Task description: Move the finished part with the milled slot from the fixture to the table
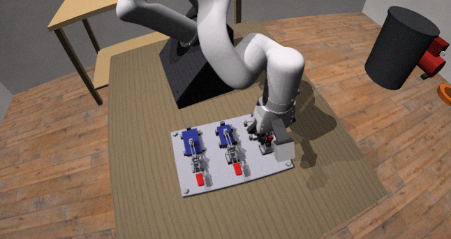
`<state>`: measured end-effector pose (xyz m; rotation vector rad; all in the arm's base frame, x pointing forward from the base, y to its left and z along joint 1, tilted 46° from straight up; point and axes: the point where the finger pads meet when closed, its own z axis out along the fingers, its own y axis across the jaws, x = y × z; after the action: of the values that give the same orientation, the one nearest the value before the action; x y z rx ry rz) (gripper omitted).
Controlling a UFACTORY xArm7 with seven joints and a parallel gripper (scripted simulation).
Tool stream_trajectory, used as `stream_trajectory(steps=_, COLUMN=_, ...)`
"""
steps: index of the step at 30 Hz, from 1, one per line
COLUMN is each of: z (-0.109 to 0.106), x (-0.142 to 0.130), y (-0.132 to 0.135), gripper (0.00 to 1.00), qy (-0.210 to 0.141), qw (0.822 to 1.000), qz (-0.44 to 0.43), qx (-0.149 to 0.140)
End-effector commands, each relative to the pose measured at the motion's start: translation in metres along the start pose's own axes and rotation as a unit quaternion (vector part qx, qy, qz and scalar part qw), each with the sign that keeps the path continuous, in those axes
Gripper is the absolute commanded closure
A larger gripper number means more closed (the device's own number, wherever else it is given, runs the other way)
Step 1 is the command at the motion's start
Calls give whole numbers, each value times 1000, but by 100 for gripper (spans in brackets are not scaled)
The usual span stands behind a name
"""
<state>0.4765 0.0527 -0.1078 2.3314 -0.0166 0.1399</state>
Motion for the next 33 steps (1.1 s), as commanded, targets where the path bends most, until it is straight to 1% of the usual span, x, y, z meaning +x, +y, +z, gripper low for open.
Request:
stream_trajectory(steps=1, z=-18, x=1, y=-1, gripper=53, qy=2, qw=1000, qz=0, qx=2)
stream_trajectory(steps=9, z=-35, x=1, y=-1, gripper=53, qy=2, qw=1000, qz=0, qx=2)
stream_trajectory(steps=25, z=-37, x=1, y=-1, gripper=53, qy=2, qw=1000, qz=0, qx=2)
stream_trajectory(steps=26, z=-37, x=1, y=-1, gripper=0, qy=2, qw=1000, qz=0, qx=2)
stream_trajectory(steps=33, z=-36, x=1, y=-1, gripper=0, qy=2, qw=1000, qz=0, qx=2)
